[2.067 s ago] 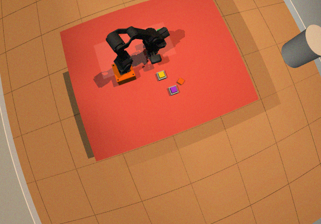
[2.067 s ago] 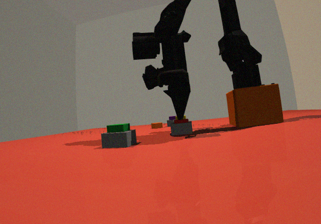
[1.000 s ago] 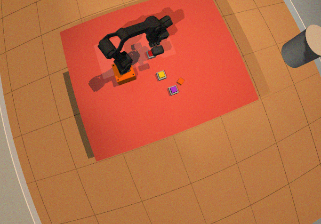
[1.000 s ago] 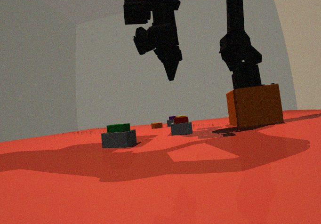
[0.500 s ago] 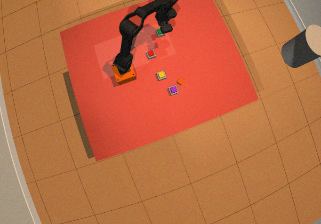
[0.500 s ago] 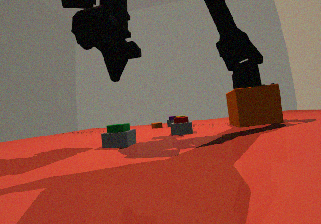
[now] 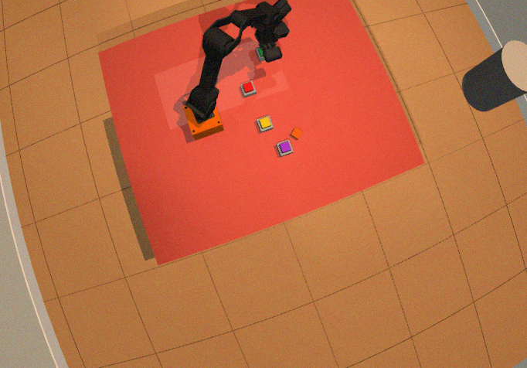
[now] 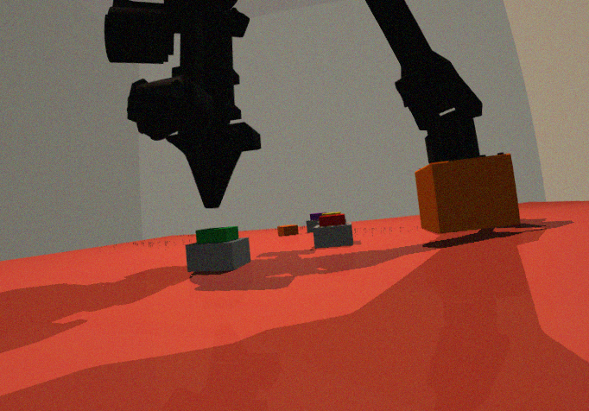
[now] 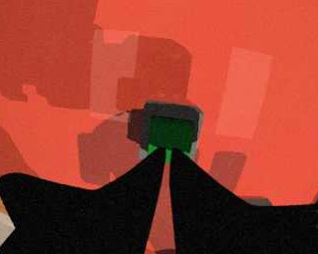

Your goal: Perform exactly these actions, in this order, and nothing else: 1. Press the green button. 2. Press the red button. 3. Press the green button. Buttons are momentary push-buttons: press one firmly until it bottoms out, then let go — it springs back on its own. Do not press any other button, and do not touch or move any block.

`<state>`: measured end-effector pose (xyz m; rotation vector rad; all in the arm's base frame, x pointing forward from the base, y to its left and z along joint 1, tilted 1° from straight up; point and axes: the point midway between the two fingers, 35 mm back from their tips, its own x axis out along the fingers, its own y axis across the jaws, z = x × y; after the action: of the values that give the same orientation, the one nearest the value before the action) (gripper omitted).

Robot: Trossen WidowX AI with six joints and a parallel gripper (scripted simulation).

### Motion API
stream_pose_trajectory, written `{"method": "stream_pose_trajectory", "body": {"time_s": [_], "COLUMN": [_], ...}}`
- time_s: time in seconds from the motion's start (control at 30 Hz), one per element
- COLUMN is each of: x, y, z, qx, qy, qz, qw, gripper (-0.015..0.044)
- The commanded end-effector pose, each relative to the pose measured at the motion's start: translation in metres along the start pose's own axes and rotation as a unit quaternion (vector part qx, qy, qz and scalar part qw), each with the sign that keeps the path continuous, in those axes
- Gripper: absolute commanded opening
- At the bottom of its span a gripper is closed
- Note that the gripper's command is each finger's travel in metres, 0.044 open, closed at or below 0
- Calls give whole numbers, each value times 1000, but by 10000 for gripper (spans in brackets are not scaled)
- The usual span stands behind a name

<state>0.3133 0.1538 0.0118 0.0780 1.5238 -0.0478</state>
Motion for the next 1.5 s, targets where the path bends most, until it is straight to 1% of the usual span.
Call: {"method": "stream_pose_trajectory", "body": {"time_s": [0.0,0.43,1.03,1.1,1.17,1.27,1.33,1.43,1.47], "x": [8,28,29,17,-3,-5,-16,-57,-65], "y": [-2,-2,-2,-1,-2,-2,4,21,24], "z": [-2,-3,-3,-1,-2,-2,-10,-45,-52], "qx": [2,2,2,1,2,2,2,2,2], "qy": [4,4,4,3,4,4,5,6,6], "qz": [-3,-4,-4,-2,-3,-3,-3,-2,-2], "qw": [1000,1000,1000,1000,1000,1000,1000,1000,1000], "gripper": [20,20,20,20,20,20,72,151,178]}}
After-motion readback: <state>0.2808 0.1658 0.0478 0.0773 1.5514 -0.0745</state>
